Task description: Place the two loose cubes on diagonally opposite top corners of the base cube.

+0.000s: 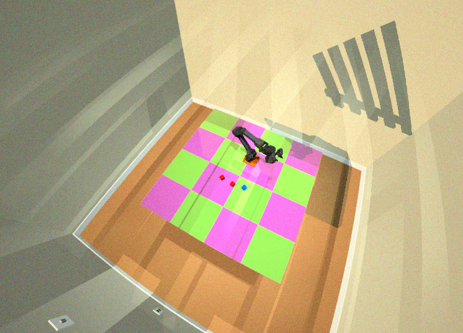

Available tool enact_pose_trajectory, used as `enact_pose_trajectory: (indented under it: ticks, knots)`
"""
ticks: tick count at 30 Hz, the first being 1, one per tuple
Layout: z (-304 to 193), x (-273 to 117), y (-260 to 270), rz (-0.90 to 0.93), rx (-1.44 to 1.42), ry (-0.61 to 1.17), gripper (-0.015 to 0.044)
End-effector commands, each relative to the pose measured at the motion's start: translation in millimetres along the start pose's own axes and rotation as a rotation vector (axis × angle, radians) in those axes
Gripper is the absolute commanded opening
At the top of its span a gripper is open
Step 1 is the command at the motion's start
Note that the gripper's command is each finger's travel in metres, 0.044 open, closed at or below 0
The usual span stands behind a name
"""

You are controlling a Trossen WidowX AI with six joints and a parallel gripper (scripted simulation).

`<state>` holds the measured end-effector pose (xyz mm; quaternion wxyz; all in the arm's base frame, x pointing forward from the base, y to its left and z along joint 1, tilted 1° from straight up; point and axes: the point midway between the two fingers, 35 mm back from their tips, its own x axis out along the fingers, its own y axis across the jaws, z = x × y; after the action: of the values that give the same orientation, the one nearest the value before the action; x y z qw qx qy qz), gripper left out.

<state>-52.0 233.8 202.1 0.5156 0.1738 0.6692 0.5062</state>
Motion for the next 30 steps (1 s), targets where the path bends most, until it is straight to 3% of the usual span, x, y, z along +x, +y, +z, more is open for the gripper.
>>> enact_pose_trajectory:
  ticks: [1, 15, 30]
  knots:
    - [29.8, -4.6, -3.1, -0.074, -0.107, -0.088, 0.0265]
    - [137.3, -48.0, -45.0, -0.479, -0.471, -0.224, 0.0265]
    - [211.2, -138.0, -122.1, -0.871, -0.741, 0.001, 0.0265]
